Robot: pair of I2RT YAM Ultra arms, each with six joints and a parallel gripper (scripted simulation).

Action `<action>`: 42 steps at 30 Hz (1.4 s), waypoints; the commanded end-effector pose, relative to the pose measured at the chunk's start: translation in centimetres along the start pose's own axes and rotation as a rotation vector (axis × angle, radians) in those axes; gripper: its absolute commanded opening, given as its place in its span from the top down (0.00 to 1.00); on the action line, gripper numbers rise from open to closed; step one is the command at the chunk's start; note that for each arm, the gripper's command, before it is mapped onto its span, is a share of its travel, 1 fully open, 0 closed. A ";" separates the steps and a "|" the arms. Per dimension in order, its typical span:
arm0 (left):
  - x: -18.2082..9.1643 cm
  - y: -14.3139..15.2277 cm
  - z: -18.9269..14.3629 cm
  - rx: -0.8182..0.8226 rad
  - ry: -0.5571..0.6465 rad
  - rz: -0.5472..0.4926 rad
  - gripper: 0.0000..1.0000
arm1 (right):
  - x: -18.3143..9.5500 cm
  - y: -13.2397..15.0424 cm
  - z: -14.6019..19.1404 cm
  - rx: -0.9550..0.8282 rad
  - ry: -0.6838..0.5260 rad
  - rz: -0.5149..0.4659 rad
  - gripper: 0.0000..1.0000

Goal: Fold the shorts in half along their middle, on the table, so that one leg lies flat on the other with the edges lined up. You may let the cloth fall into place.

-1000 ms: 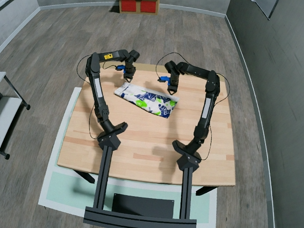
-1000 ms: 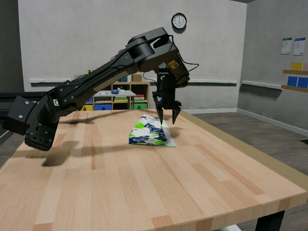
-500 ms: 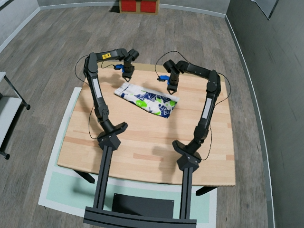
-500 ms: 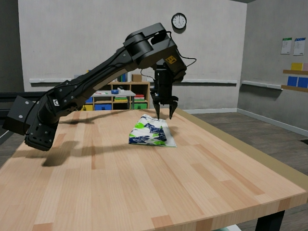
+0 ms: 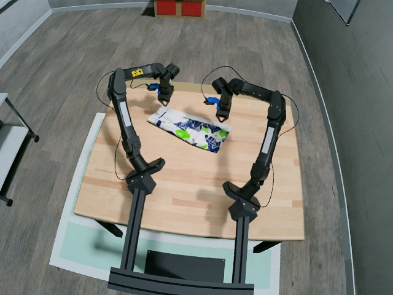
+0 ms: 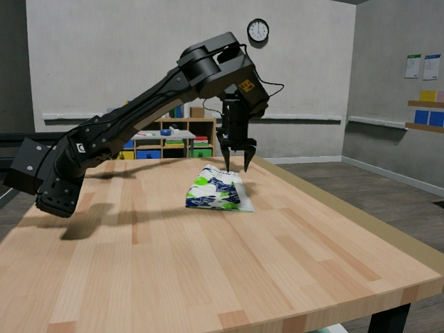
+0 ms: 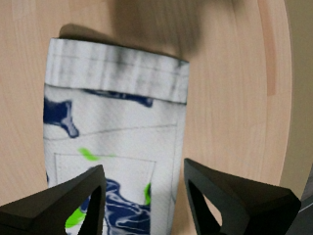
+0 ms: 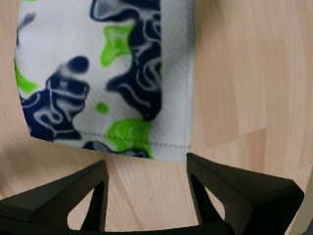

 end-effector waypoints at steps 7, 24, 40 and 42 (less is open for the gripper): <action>-1.5 -1.7 -1.9 0.055 0.083 0.131 0.46 | -1.8 1.9 -2.0 0.299 0.071 -0.156 0.46; -2.3 -7.7 -4.5 0.257 0.343 0.280 0.46 | -2.7 10.2 -4.4 0.921 0.170 -0.443 0.46; -6.2 -15.2 -6.4 0.552 0.792 0.160 0.46 | -7.1 19.6 -4.9 1.435 0.381 -0.823 0.46; -7.2 -16.4 -6.7 0.613 0.876 0.104 0.46 | -8.0 21.3 -4.7 1.503 0.428 -0.892 0.46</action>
Point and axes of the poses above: on each arm, the point where the finger pads meet when closed, its own x axis out along the fingers, its own z axis across the jaws, y = z × x, the point moved 5 cm from there along -x, back along the fingers, and after that the axes turned 14 degrees about -x, right-handed, at the moved point
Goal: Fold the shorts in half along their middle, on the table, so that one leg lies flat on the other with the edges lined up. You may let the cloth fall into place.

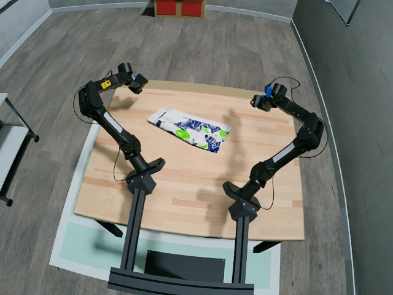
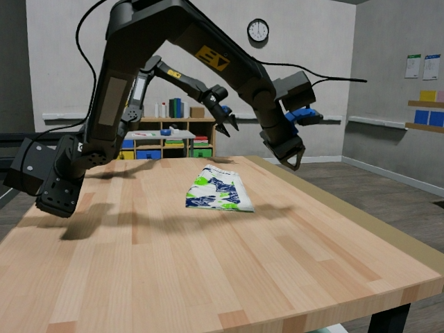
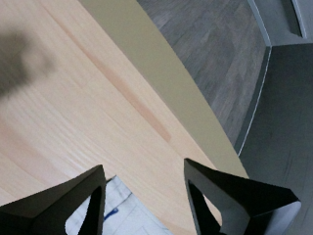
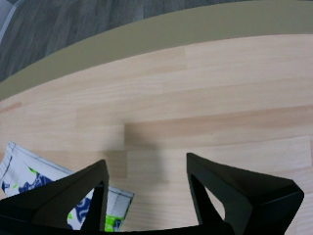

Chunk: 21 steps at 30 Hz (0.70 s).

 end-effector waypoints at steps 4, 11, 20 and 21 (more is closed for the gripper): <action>-4.0 -3.8 -2.1 0.319 0.292 -0.163 0.46 | -4.5 -3.0 -3.3 0.254 0.015 -0.346 0.46; -6.6 -5.6 -1.5 0.454 0.339 -0.286 0.46 | -7.5 -2.7 -5.2 0.333 0.045 -0.462 0.46; -8.6 -7.3 -2.5 0.403 0.369 -0.339 0.46 | -9.5 -3.8 -6.8 0.304 0.106 -0.505 0.46; -8.6 -7.3 -2.5 0.403 0.370 -0.337 0.46 | -9.5 -3.7 -6.8 0.304 0.105 -0.504 0.46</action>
Point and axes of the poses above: on each arm, the point where the finger pads meet when closed, its own x axis out along the fingers, its own z axis across the jaws, y = z × x, the point moved 5 cm from there along -x, back along the fingers, and after that the axes turned 14 degrees about -x, right-handed, at the moved point
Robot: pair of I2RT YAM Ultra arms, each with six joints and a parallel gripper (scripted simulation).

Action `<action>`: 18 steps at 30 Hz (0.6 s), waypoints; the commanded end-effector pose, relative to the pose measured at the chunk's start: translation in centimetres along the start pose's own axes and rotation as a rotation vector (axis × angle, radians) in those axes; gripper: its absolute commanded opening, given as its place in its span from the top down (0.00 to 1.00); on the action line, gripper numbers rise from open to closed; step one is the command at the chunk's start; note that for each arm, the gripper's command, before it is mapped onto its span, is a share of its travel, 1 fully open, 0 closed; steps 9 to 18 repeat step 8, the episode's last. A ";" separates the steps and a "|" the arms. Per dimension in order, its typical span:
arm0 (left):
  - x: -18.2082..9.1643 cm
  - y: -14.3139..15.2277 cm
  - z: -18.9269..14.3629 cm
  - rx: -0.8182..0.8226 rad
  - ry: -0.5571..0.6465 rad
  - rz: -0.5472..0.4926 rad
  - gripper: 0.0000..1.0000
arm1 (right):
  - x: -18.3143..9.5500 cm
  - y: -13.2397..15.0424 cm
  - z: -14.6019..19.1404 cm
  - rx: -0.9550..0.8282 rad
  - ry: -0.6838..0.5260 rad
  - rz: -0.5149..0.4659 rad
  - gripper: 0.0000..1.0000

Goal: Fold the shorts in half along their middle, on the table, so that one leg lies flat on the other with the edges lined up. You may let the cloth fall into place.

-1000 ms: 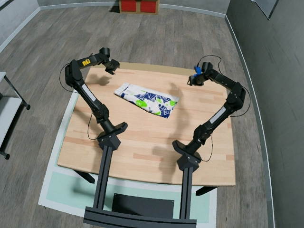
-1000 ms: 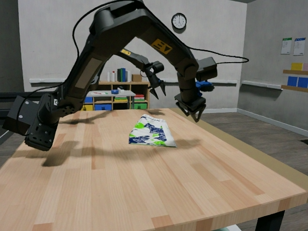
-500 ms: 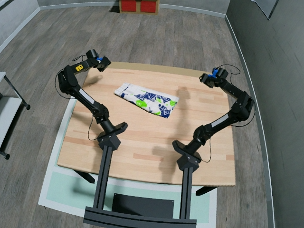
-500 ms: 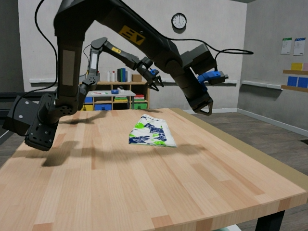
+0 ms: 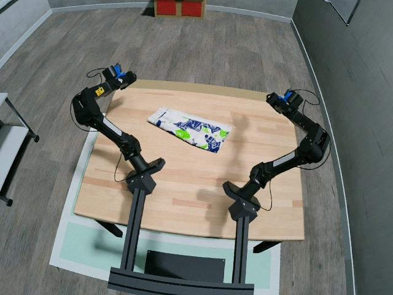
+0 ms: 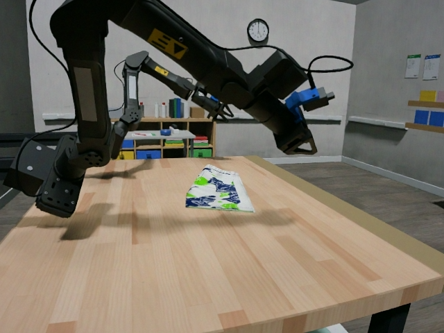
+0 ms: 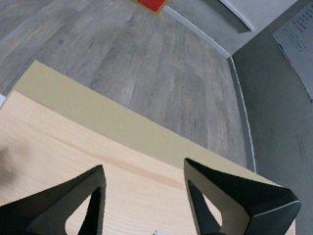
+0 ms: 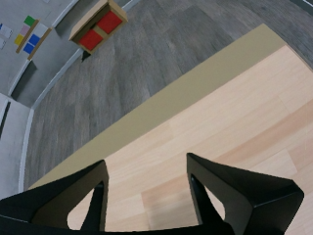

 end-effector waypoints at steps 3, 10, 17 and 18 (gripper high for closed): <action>-1.7 -3.5 -2.0 -0.012 0.084 -0.102 0.46 | -1.5 -3.7 -0.8 -0.019 0.019 -0.122 0.46; -1.5 -3.3 -1.9 -0.011 0.082 -0.098 0.46 | -1.6 -3.9 -0.2 -0.018 -0.001 -0.128 0.46; -1.5 -3.3 -1.9 -0.011 0.082 -0.098 0.46 | -1.6 -3.9 -0.2 -0.018 -0.001 -0.128 0.46; -1.5 -3.3 -1.9 -0.011 0.082 -0.098 0.46 | -1.6 -3.9 -0.2 -0.018 -0.001 -0.128 0.46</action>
Point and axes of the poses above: on each arm, the point where the finger pads meet when closed, its own x axis out along the fingers, its own z axis across the jaws, y = z × x, the point moved 5 cm from there along -x, back along the fingers, and after that the axes turned 14 degrees about -x, right-handed, at the moved point
